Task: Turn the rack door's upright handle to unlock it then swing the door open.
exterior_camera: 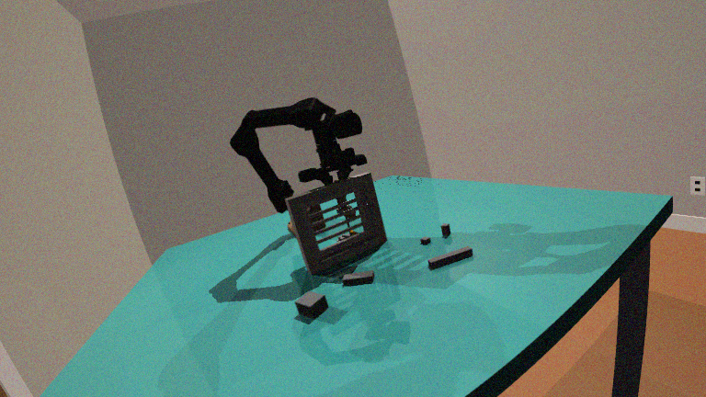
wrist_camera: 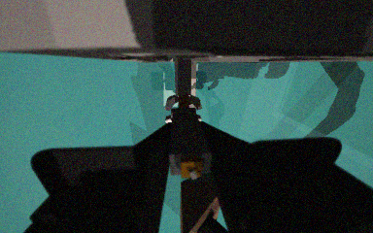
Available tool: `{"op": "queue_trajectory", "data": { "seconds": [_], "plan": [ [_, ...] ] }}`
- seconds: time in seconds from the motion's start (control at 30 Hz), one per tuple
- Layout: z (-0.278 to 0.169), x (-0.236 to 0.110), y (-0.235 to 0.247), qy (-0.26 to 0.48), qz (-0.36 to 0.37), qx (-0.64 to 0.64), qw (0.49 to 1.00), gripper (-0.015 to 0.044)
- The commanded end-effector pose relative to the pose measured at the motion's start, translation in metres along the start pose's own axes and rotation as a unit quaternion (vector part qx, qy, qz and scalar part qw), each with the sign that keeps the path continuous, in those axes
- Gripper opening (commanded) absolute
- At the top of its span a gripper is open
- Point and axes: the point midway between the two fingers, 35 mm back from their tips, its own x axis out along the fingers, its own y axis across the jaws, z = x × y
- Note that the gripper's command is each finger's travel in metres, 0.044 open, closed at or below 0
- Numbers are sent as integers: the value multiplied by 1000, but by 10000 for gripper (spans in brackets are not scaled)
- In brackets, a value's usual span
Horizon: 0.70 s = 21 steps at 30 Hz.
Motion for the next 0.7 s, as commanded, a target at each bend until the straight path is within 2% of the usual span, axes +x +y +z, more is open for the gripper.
{"op": "queue_trajectory", "data": {
  "seconds": [0.0,0.2,0.43,0.67],
  "plan": [
    [0,0,0,0,0,-3,1000,20],
    [0,0,0,0,0,-19,1000,12],
    [0,0,0,0,0,-186,982,12],
    [0,0,0,0,0,-352,936,12]
  ]
}}
